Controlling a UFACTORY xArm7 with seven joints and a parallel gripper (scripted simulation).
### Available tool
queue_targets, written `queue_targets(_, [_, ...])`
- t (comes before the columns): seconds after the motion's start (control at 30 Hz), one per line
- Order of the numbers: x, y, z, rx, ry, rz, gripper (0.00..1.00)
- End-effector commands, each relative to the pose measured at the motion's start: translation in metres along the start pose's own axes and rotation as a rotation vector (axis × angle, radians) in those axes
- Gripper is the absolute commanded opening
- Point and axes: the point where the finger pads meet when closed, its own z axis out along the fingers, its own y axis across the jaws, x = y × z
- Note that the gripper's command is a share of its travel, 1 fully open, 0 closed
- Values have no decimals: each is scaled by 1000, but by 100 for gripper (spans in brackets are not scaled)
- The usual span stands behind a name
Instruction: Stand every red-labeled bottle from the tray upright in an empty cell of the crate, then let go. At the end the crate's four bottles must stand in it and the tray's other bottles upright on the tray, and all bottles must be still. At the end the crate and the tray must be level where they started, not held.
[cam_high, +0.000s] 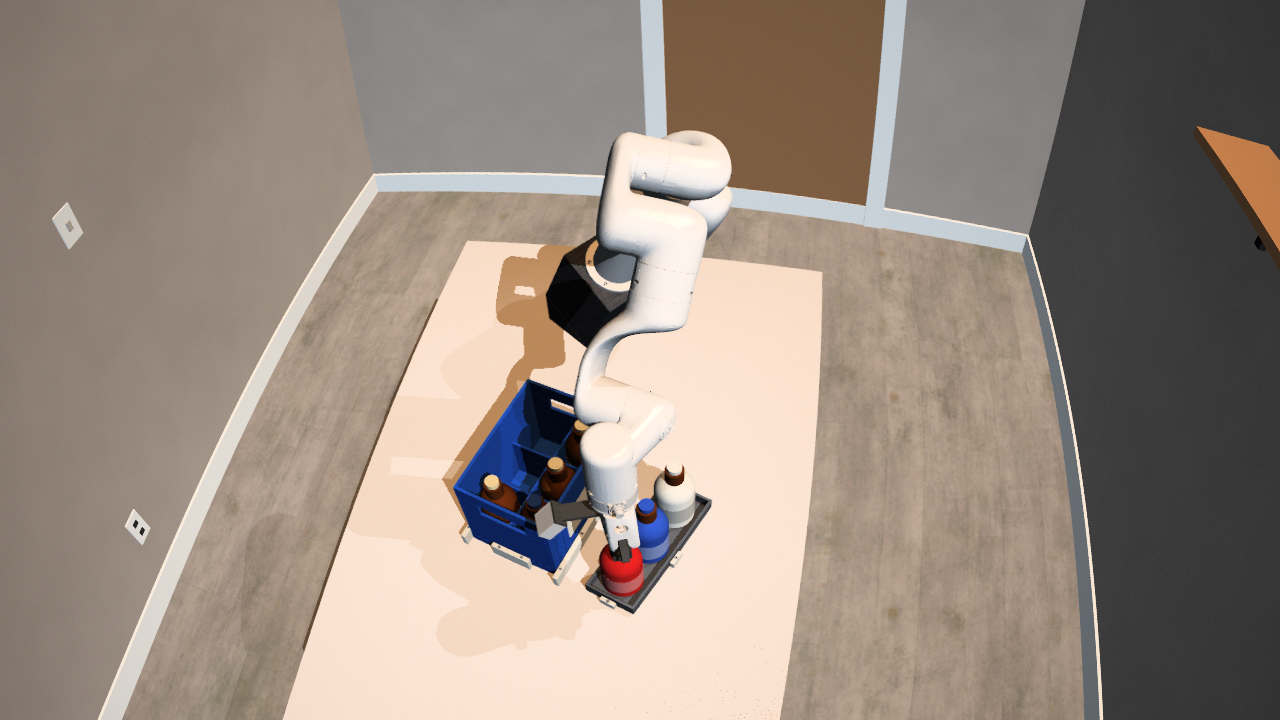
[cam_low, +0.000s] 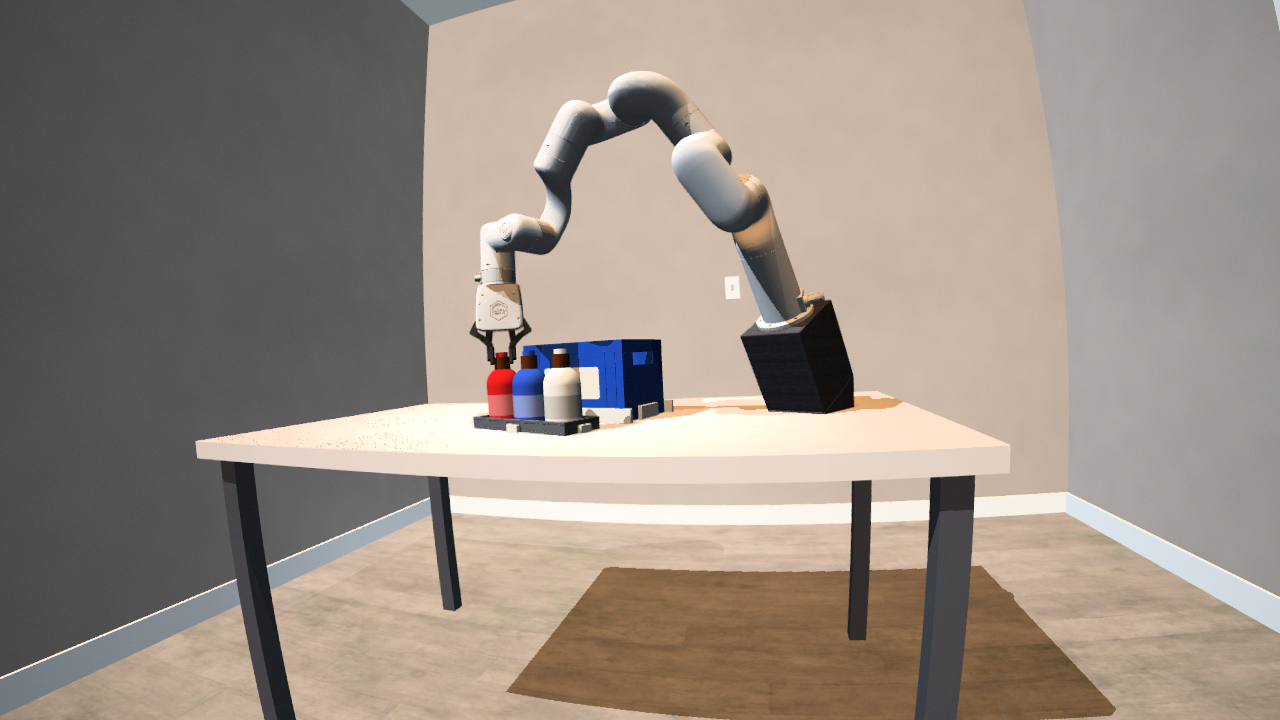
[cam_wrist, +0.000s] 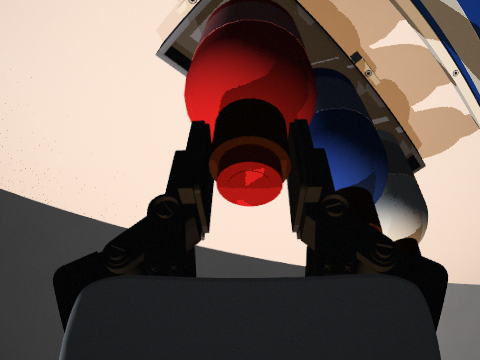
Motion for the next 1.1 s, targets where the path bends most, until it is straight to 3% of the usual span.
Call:
queue_targets(0.0, [1, -2, -2, 4, 3, 0, 0])
queue_targets(1.07, [1, -2, -6, 4, 3, 0, 0])
